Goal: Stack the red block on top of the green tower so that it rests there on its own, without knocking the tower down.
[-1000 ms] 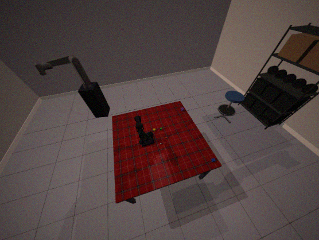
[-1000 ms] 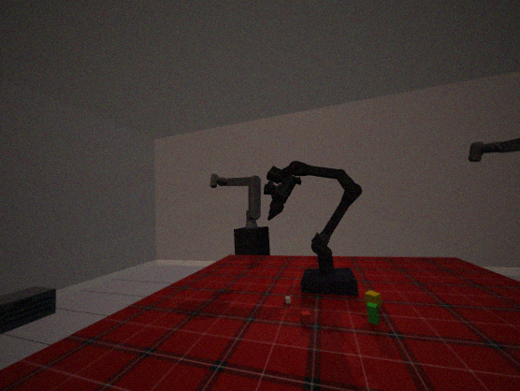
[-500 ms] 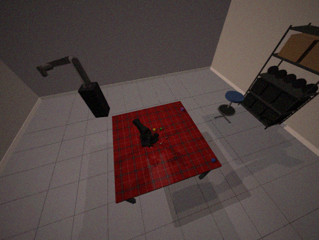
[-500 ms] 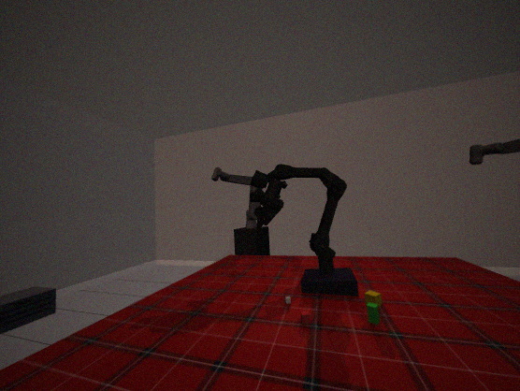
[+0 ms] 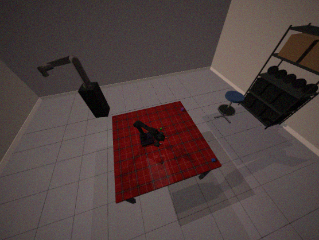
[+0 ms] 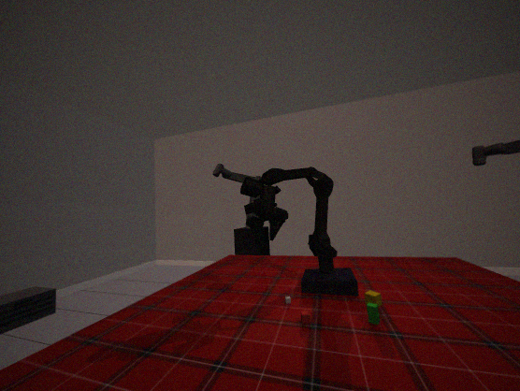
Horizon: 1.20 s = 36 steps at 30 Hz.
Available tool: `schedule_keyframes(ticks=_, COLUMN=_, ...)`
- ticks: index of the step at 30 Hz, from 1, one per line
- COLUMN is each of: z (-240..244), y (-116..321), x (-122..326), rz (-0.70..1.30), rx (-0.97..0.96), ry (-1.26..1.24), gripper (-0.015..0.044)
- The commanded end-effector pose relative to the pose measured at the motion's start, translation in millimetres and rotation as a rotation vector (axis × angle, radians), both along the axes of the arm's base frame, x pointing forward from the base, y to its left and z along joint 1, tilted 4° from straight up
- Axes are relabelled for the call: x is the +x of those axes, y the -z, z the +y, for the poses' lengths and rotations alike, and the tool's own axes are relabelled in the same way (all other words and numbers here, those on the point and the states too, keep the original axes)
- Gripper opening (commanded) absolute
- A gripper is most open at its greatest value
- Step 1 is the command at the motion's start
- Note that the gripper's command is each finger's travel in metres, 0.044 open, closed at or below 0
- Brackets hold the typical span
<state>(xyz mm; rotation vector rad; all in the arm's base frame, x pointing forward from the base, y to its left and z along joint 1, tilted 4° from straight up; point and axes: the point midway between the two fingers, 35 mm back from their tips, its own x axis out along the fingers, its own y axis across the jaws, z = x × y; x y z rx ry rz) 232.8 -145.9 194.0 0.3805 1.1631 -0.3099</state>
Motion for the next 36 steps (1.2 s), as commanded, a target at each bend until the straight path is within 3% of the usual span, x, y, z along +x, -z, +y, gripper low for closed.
schedule_keyframes(ticks=1, z=12.5, y=15.6, x=13.2, rz=0.057, rx=-0.002, ry=-0.085, gripper=0.044)
schedule_keyframes(ticks=27, z=148.9, y=122.7, x=91.3, rz=0.388, rx=-0.182, ry=-0.85, gripper=0.044)
schedule_keyframes(ticks=36, z=152.7, y=132.4, x=94.4, rz=0.395, rx=-0.189, ry=-0.87, gripper=0.044)
